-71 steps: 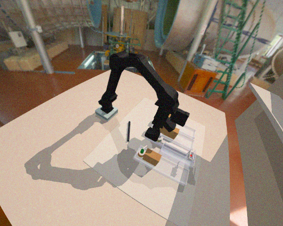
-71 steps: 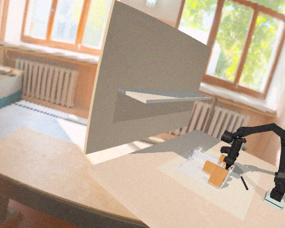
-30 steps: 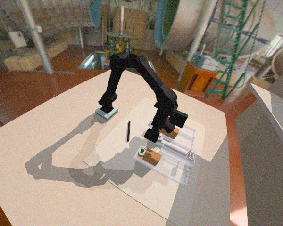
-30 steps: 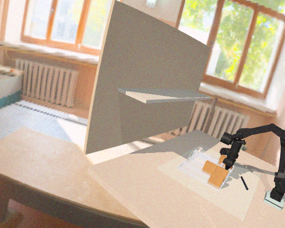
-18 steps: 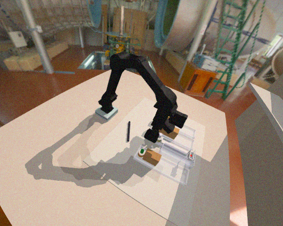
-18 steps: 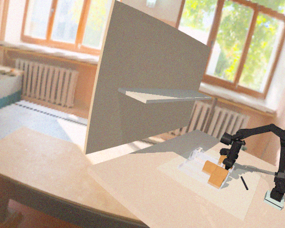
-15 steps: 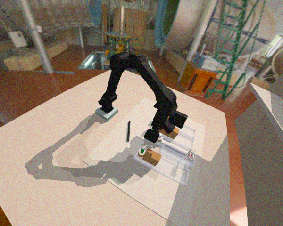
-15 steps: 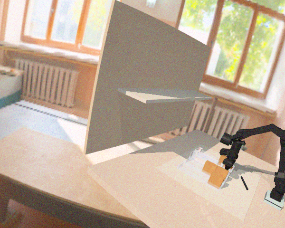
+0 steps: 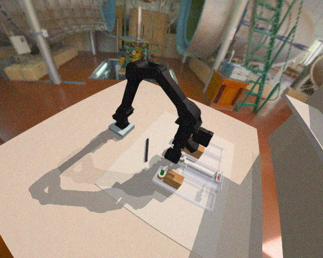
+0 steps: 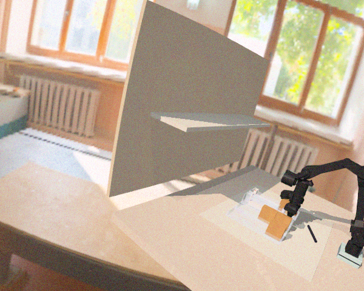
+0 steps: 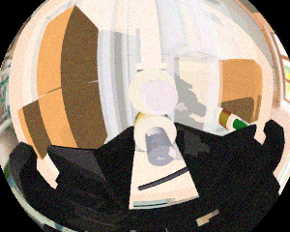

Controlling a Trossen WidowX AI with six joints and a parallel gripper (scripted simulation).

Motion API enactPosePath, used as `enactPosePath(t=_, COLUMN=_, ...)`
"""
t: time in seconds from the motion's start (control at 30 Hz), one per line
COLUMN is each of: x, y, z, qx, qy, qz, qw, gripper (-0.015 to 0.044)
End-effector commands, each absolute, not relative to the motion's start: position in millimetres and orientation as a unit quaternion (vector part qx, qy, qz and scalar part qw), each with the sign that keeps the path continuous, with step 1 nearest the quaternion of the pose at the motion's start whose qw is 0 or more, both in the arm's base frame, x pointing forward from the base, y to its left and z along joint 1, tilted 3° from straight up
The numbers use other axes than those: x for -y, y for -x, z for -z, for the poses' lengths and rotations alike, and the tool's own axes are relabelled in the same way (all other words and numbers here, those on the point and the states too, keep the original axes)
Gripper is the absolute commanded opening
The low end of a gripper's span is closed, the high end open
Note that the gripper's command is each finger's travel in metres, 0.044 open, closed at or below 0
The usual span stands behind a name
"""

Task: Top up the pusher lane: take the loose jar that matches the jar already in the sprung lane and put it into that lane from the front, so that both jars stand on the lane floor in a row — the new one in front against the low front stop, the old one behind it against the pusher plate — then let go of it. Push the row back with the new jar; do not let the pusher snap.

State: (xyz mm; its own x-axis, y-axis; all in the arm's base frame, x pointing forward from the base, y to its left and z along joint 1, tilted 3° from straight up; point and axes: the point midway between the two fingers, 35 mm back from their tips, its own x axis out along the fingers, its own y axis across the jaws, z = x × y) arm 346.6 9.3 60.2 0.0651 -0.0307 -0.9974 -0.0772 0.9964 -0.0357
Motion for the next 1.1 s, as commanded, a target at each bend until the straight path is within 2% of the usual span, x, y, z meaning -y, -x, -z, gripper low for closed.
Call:
enactPosePath(t=0.0, x=-9.9, y=-349.8, z=-59.3, qx=-0.678, qy=0.038, qz=-0.018, qw=0.734, gripper=0.0)
enactPosePath(t=1.07, x=-9.5, y=-345.4, z=-56.6, qx=-0.678, qy=0.038, qz=-0.018, qw=0.734, gripper=0.0)
